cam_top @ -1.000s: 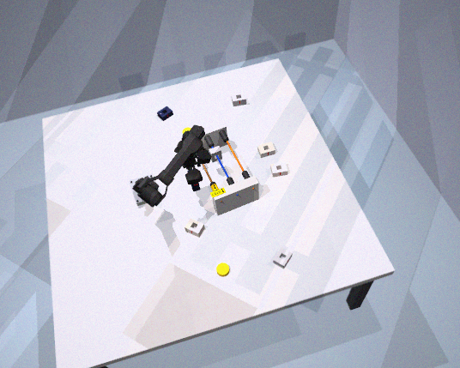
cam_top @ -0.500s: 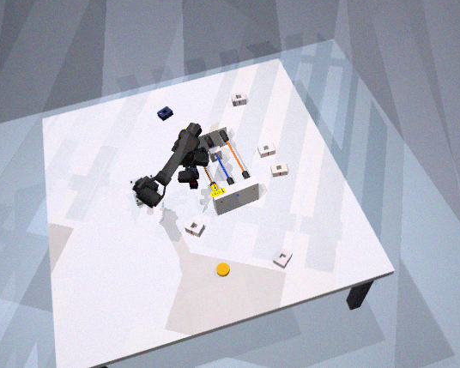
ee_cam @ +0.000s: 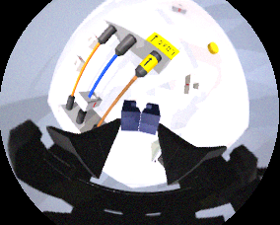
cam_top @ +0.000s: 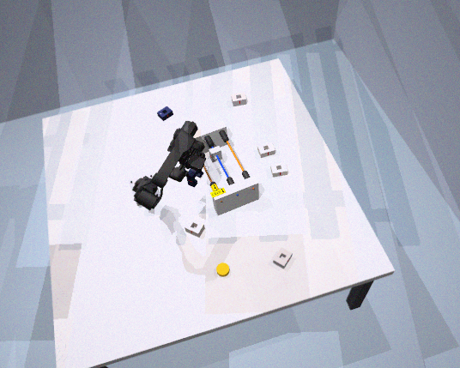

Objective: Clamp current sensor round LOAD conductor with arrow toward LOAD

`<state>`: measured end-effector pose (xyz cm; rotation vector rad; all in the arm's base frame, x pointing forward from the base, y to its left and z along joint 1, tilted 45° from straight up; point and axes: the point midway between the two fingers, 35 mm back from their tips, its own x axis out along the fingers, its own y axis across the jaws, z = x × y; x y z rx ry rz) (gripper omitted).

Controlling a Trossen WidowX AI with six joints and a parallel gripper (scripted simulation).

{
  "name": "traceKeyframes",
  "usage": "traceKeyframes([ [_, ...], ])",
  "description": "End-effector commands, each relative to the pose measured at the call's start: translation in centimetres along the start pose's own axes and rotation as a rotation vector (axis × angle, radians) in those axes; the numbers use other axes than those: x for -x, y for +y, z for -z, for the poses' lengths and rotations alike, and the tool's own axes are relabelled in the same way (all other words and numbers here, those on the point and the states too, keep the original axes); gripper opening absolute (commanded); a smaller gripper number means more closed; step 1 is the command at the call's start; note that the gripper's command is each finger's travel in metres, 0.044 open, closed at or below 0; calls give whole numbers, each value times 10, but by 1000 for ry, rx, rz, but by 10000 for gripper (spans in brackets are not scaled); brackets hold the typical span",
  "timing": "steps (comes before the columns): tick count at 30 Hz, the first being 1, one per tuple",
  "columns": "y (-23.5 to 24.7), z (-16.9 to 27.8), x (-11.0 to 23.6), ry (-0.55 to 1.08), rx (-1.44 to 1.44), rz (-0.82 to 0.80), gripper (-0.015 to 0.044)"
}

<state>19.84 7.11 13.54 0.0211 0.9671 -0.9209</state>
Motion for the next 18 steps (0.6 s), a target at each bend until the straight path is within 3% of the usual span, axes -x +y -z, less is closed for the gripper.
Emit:
traceKeyframes([
  [1, 2, -2, 6, -20, -162, -35, 0],
  [11, 2, -2, 16, -33, -501, -95, 0],
  [18, 22, -16, 15, -33, -580, -110, 0],
])
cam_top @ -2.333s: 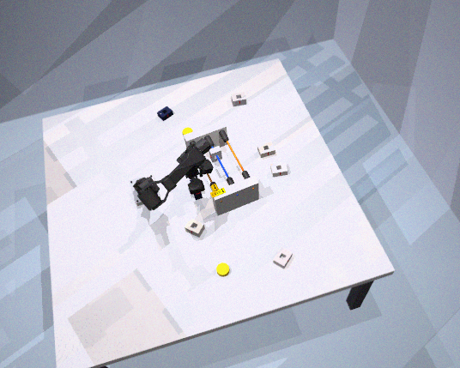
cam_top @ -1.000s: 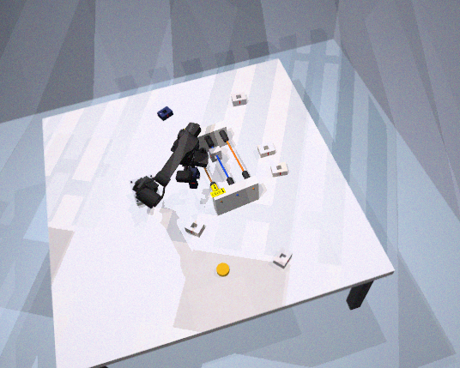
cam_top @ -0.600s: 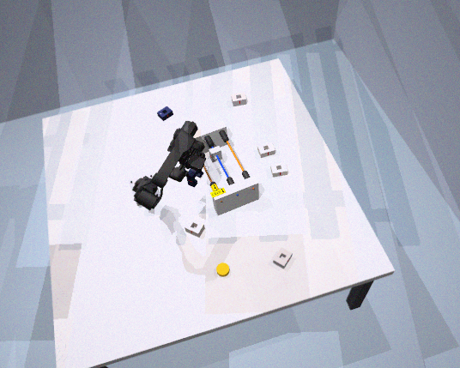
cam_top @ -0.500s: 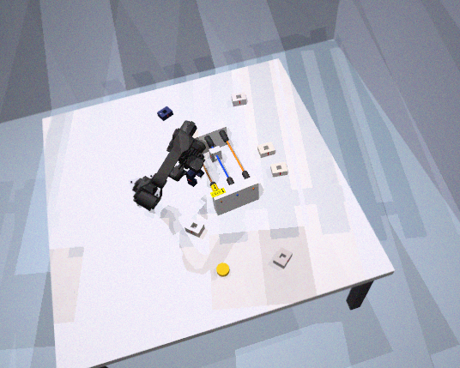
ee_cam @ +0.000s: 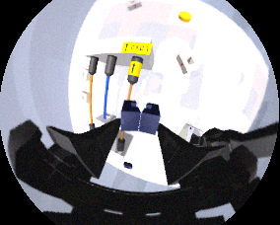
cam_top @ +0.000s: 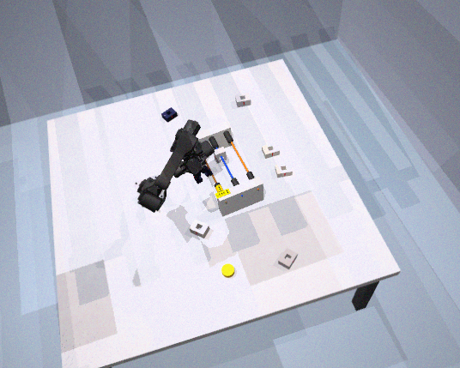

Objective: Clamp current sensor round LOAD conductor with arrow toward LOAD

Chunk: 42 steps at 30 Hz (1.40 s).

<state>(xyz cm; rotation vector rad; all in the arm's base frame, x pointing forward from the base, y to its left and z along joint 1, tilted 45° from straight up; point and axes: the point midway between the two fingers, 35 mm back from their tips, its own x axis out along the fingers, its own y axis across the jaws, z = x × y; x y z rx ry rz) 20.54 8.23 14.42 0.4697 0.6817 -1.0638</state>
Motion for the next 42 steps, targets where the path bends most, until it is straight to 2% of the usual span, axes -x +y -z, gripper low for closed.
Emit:
traceKeyframes([
  [1, 22, -4, 0, 0, -93, -28, 0],
  [42, 31, -6, -58, -2, -120, -34, 0],
])
